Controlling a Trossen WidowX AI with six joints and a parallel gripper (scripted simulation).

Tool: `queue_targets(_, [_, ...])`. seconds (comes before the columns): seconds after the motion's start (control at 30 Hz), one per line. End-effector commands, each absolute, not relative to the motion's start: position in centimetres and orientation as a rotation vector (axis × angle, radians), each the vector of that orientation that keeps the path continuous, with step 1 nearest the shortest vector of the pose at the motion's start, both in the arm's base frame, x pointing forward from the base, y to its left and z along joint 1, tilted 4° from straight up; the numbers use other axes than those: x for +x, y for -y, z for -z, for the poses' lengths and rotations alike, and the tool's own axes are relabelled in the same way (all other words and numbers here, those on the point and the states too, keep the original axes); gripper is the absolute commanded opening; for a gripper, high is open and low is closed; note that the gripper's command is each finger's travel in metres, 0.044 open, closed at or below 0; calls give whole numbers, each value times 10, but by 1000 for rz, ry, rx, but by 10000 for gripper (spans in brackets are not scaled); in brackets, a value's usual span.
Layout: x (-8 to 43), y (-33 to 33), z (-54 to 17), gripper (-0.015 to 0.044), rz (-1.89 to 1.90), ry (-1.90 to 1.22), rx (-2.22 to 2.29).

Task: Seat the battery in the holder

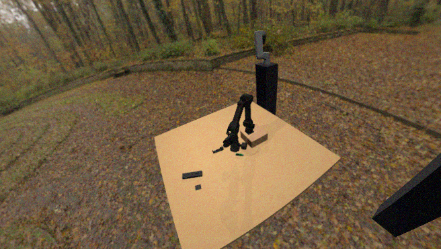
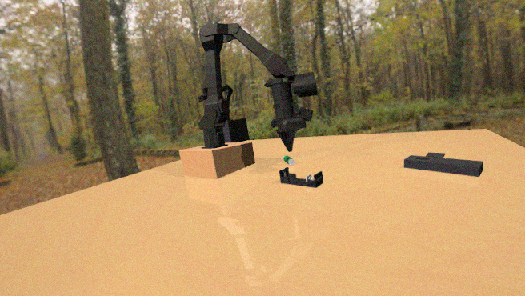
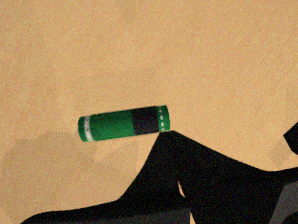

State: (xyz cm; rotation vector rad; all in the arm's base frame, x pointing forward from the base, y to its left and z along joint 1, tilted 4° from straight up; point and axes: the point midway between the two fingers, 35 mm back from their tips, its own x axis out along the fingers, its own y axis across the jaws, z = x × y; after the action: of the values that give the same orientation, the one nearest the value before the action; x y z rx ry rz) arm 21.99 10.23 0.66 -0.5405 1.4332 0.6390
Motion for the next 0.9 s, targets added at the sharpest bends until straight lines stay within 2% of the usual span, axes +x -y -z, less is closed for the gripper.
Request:
queue_targets(0.0, [221, -103, -20, 0, -639, -1431, -541])
queue_targets(0.23, [212, -101, -85, 0, -635, -1430, -541])
queue_targets(0.7, [212, -101, -82, 0, -642, -1432, -543])
queue_targets(0.87, [211, -106, -69, 131, -401, -1497, -291])
